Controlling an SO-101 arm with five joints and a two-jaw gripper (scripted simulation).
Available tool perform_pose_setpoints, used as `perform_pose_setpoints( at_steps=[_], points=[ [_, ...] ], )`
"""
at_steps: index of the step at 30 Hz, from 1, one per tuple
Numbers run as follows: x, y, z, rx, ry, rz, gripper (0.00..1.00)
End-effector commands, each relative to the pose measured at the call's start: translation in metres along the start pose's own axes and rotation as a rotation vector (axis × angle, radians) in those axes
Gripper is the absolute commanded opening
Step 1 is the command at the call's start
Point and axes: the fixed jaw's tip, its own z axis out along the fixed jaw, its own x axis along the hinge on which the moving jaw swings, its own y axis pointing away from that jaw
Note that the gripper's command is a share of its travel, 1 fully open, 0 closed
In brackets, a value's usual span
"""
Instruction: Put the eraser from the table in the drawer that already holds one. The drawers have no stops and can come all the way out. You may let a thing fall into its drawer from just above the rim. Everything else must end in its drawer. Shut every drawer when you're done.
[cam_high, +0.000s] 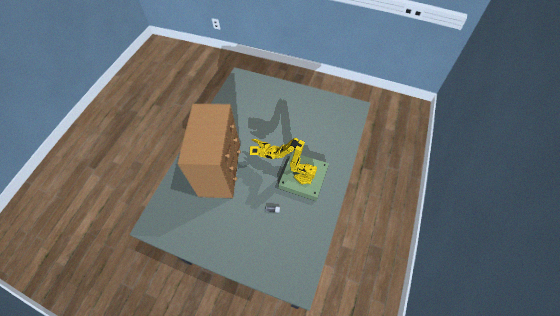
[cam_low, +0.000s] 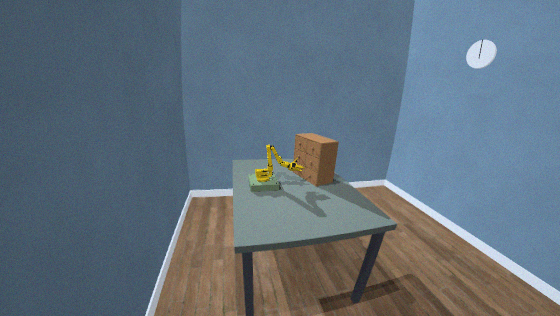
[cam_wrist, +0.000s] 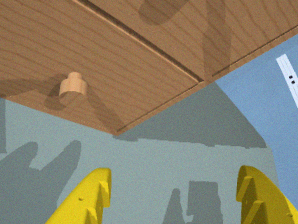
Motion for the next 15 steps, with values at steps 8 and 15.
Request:
perform_pose_setpoints(
  at_steps=[8,15],
  points=[
    [0.0062,0.0033,-0.0013,-0.011,0.021,-0.006,0.23],
    [0.0062,0.0033,-0.0013,-0.011,0.021,-0.006,0.21]
  ],
)
